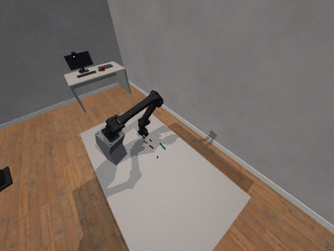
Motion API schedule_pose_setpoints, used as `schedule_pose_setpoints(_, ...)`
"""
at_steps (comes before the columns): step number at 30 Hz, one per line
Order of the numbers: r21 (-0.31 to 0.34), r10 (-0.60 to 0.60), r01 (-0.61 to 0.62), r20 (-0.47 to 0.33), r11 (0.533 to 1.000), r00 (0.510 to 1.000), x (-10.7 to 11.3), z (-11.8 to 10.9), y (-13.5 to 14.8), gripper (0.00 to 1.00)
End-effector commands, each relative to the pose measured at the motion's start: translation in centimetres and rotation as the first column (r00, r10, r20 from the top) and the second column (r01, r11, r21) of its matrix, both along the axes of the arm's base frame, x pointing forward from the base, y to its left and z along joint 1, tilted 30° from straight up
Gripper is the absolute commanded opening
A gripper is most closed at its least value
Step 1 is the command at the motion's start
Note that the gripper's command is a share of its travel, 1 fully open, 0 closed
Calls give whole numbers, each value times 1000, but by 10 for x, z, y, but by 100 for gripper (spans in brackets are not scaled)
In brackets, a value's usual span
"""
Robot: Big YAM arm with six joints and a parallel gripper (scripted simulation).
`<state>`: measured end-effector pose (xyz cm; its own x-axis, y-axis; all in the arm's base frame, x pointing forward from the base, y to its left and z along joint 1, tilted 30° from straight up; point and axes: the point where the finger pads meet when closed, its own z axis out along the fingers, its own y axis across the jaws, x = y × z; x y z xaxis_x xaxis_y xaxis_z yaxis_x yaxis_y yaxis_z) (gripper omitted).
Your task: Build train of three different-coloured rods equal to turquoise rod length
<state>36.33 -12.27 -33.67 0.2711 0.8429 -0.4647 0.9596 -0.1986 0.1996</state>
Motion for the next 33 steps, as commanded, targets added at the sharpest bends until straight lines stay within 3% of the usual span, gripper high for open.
schedule_pose_setpoints(1,-1,17,-17,-12,1000,1000,-5,-5,9,23)
schedule_pose_setpoints(22,-2,16,-16,-6,1000,1000,-2,-6,8,23)
schedule_pose_setpoints(33,-2,-1,1,-4,1000,1000,-3,-14,-8,23)
